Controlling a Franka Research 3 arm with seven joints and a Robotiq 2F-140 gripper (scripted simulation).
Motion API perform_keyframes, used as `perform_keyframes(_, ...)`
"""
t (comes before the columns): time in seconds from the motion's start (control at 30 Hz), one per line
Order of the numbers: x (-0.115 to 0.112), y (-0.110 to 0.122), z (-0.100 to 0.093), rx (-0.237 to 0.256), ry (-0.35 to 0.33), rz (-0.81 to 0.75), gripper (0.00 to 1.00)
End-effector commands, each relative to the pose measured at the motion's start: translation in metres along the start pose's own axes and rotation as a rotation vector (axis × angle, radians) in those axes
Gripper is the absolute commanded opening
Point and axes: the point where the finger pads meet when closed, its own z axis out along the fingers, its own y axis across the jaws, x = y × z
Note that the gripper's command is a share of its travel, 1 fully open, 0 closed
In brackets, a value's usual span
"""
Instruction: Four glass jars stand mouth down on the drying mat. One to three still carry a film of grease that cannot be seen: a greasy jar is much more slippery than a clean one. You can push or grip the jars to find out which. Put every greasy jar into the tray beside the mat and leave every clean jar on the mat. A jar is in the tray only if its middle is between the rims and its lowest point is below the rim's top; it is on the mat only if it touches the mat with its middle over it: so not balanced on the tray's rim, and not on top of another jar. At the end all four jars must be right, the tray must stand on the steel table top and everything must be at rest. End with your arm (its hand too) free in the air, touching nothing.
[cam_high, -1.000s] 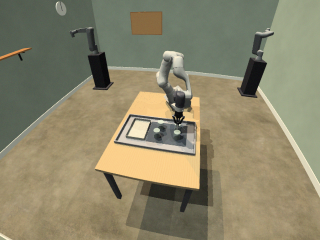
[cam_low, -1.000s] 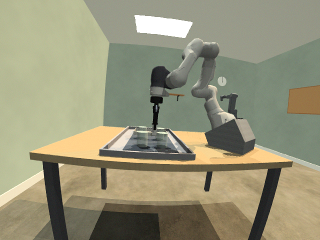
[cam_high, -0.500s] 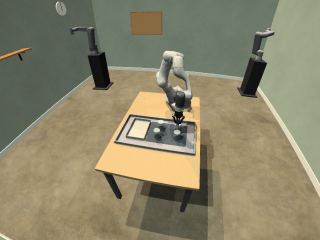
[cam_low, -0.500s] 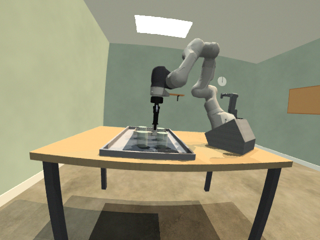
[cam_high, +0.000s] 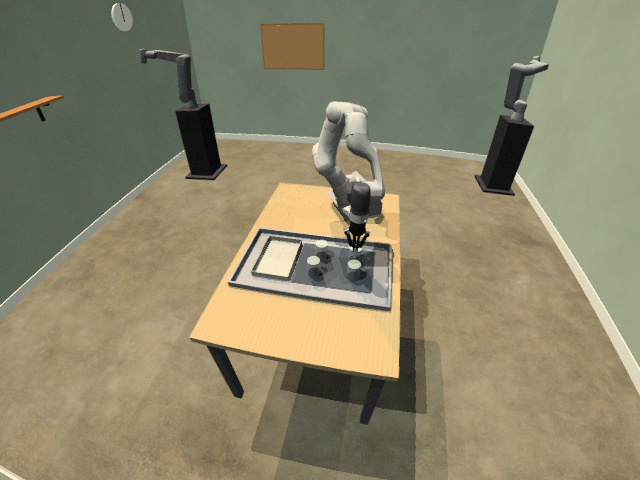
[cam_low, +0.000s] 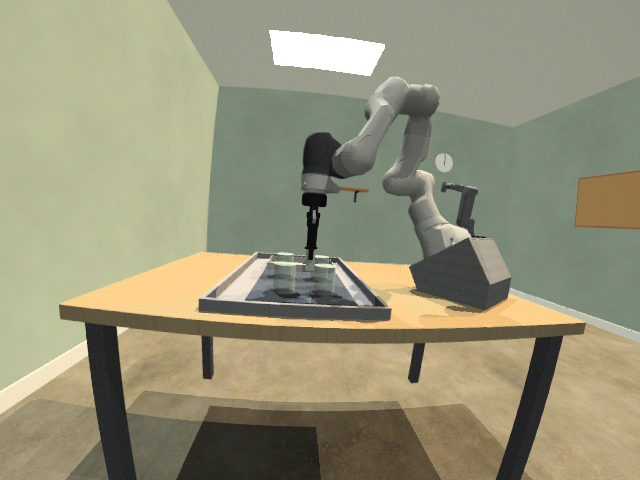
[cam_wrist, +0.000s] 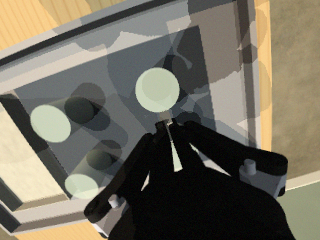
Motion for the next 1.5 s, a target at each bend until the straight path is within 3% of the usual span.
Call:
perform_keyframes(0.0, -0.0007, -0.0003, -0.0007, -0.003, -0.003, 0.007, 0.00)
perform_keyframes(1.47, 0.0043, -0.0002, -0.0027, -0.003, -0.003, 0.007, 0.00)
